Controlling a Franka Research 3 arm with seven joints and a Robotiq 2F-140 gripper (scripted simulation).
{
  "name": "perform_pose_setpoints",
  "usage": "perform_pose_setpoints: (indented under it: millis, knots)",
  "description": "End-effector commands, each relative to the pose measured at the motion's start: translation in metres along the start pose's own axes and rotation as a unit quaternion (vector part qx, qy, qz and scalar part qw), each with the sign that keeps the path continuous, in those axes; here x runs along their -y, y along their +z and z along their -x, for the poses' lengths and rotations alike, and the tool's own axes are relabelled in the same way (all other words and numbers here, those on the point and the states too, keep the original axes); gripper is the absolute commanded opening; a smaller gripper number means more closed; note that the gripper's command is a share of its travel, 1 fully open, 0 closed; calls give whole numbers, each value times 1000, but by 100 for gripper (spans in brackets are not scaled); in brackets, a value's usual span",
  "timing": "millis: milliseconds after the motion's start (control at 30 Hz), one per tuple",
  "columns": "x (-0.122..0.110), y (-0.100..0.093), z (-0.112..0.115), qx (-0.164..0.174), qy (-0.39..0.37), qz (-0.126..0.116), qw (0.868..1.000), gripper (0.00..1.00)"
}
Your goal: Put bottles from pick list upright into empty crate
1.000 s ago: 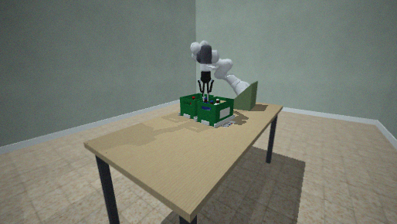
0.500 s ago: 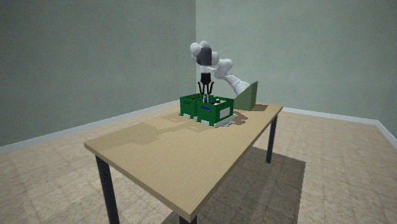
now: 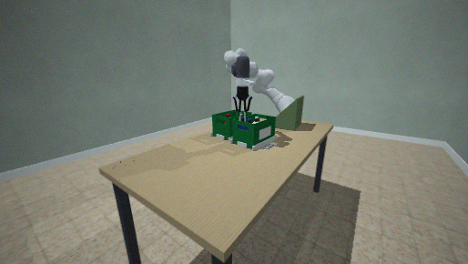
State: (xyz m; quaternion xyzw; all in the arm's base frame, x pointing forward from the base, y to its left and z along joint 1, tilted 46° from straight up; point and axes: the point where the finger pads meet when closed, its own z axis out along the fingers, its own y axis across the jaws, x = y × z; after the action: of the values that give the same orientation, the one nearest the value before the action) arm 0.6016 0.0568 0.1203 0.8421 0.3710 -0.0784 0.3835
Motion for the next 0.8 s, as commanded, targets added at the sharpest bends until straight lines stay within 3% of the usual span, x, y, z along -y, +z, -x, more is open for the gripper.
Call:
perform_pose_setpoints:
  millis: [0, 767]
  knots:
    - [-1, -5, -3, -6, 2, 3, 1000, 0]
    - [-1, -2, -3, -6, 2, 3, 1000, 0]
